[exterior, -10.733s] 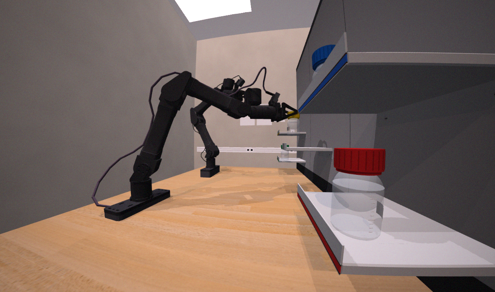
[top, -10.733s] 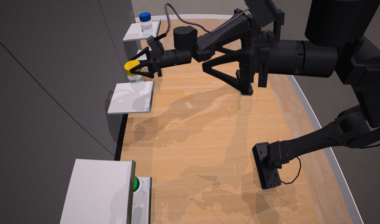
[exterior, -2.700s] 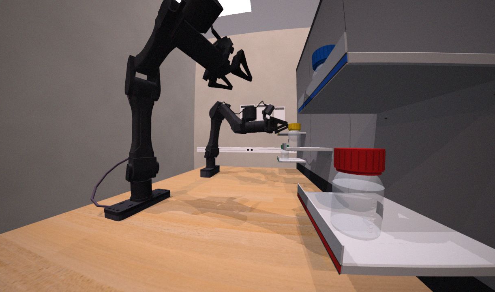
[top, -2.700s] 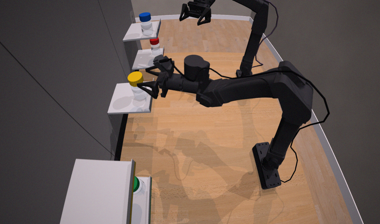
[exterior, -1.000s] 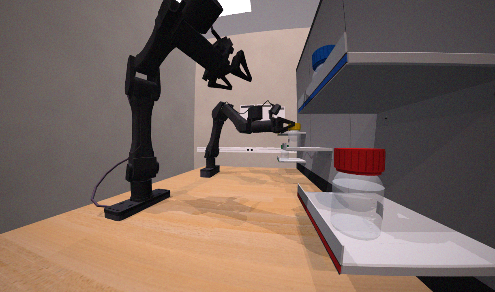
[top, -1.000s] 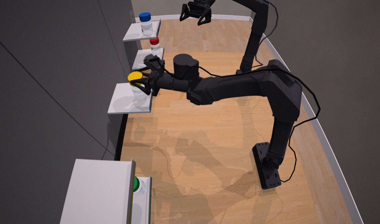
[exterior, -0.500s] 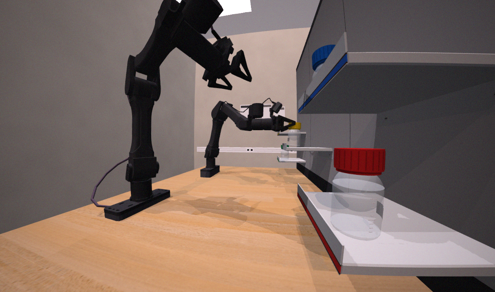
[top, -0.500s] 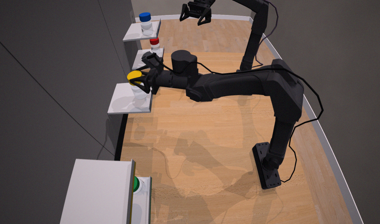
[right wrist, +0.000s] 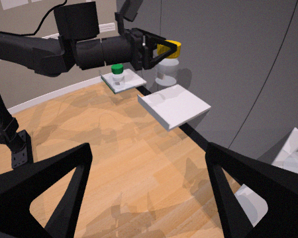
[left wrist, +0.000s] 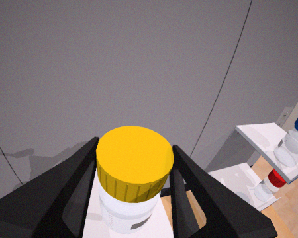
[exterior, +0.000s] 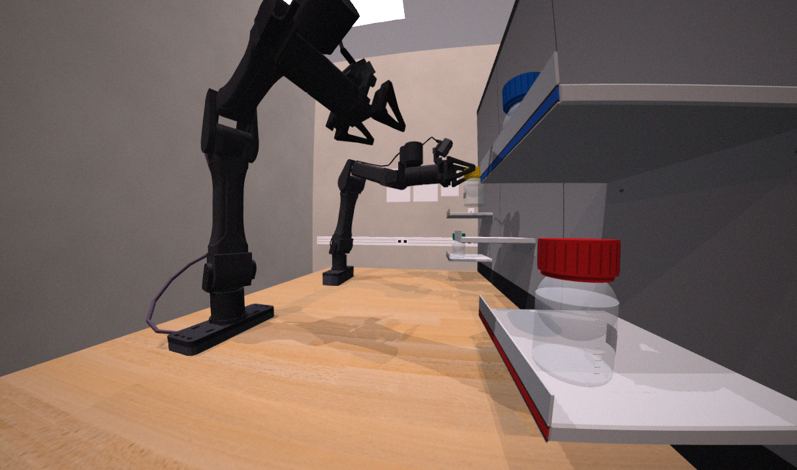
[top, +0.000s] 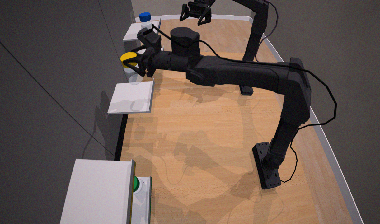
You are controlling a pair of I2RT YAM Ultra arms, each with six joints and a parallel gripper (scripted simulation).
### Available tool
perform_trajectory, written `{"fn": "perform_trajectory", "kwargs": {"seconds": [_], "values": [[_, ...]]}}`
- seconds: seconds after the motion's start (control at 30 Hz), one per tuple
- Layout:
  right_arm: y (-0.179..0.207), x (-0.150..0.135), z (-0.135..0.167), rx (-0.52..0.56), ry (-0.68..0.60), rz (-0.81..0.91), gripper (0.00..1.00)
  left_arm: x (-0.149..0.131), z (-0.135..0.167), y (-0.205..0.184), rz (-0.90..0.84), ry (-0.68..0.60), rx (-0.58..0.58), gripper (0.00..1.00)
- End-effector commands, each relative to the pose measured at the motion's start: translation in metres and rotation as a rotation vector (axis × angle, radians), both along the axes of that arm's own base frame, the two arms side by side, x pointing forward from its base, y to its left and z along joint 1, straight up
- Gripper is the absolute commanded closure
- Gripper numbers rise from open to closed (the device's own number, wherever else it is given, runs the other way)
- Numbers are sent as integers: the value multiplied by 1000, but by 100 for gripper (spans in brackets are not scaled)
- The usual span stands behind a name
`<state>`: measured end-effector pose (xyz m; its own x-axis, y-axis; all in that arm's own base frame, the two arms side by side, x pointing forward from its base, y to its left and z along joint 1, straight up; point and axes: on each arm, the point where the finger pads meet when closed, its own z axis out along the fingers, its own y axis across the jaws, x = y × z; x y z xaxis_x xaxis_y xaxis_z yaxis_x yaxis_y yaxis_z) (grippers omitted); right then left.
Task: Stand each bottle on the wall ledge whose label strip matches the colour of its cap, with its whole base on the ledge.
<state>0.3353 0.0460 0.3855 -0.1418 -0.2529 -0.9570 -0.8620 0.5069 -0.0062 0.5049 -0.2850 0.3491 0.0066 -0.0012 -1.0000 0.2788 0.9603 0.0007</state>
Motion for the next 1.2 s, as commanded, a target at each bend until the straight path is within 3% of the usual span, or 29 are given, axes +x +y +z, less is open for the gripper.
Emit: {"fn": "perform_trajectory", "kwargs": {"seconds": [0.0,0.37,1.03,1.17], "values": [[1,-3,8,13,-13,9,11,-6,19,-1,-8,-11,-20,50],[1,-3,8,13,-13,9,11,-36,49,-4,-51,-83,-70,50],[1,-3,8,13,-13,9,11,-104,48,21,-44,-90,-86,50],[1,-3,8,13,-13,9,11,-113,31,26,-30,-47,-50,50]]}}
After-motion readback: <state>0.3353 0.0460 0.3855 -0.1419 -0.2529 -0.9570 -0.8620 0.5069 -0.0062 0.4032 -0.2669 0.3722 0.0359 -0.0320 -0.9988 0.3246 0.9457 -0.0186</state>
